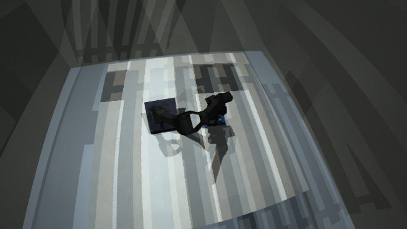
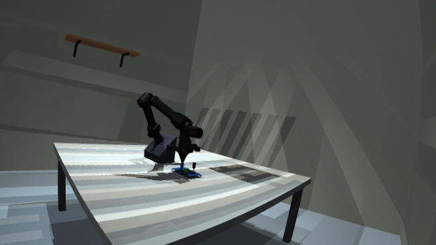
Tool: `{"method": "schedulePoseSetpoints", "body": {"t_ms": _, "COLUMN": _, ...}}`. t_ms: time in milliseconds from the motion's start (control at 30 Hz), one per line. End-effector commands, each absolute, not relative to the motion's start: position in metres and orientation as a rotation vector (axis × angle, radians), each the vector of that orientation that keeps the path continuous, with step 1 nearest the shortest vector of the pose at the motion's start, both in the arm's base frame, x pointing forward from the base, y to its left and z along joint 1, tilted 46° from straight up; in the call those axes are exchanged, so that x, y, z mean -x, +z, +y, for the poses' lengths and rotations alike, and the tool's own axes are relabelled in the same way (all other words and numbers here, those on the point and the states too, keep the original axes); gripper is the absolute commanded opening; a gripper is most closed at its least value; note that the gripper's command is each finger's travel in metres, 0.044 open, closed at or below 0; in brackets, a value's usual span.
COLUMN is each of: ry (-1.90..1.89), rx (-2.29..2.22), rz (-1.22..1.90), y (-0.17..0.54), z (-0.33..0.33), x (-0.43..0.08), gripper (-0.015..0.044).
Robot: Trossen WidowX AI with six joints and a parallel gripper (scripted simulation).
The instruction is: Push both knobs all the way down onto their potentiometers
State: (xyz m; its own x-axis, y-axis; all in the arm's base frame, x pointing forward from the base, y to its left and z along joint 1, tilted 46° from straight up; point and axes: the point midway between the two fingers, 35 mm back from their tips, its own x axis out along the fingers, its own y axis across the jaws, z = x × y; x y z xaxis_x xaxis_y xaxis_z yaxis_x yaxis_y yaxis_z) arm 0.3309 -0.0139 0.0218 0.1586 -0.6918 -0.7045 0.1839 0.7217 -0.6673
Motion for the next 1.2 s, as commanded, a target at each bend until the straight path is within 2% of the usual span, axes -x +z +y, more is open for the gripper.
{"method": "schedulePoseSetpoints", "body": {"t_ms": 0, "ry": -0.682, "rx": 0.476, "rz": 1.271, "y": 0.021, "z": -0.016, "x": -0.332, "gripper": 0.0000}}
{"method": "schedulePoseSetpoints", "body": {"t_ms": 433, "ry": -0.682, "rx": 0.476, "rz": 1.272, "y": 0.035, "z": -0.002, "x": -0.329, "gripper": 0.0000}}
{"method": "schedulePoseSetpoints", "body": {"t_ms": 700, "ry": -0.679, "rx": 0.486, "rz": 1.279, "y": 0.031, "z": -0.006, "x": -0.328, "gripper": 0.0210}}
{"method": "schedulePoseSetpoints", "body": {"t_ms": 967, "ry": -0.643, "rx": 0.491, "rz": 1.254, "y": 0.027, "z": 0.015, "x": -0.334, "gripper": 0.0000}}
{"method": "schedulePoseSetpoints", "body": {"t_ms": 1167, "ry": -0.766, "rx": 0.321, "rz": 1.176, "y": 0.032, "z": 0.022, "x": -0.344, "gripper": 0.0000}}
